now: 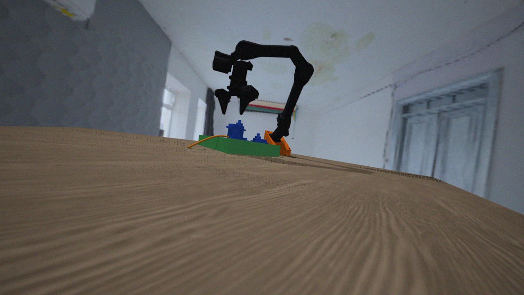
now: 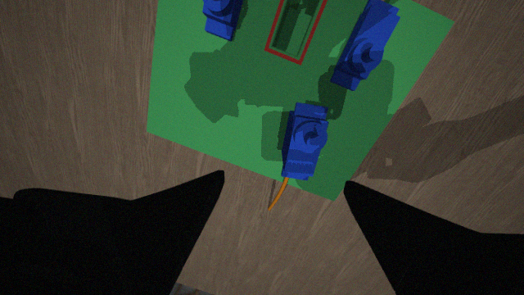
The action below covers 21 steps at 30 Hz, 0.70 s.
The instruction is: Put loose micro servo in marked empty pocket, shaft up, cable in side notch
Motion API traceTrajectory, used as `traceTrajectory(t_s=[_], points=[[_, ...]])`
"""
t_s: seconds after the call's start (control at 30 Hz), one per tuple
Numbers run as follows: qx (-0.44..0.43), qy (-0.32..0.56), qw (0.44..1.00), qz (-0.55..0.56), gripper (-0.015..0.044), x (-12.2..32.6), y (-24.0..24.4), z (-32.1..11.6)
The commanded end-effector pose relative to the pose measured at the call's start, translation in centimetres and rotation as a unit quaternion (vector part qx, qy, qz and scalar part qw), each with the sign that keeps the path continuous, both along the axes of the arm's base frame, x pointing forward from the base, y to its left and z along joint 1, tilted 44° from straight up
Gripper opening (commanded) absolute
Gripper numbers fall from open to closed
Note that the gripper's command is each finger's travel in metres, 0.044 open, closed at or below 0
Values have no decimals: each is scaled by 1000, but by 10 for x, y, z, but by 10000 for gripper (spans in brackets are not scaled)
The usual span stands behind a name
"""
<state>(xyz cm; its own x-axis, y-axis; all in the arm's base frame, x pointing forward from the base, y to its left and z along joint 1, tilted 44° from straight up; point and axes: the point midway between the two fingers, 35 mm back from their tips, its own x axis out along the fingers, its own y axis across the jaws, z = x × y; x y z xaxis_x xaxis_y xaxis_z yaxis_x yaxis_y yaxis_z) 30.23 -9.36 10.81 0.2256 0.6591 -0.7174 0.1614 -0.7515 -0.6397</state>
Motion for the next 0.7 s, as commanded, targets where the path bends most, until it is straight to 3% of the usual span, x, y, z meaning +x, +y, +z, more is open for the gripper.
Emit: traceTrajectory(t_s=[0.0, 0.67], points=[[10, 45, 999, -13, 440, 1, 16, 11], [10, 47, 999, -14, 440, 7, 37, -11]])
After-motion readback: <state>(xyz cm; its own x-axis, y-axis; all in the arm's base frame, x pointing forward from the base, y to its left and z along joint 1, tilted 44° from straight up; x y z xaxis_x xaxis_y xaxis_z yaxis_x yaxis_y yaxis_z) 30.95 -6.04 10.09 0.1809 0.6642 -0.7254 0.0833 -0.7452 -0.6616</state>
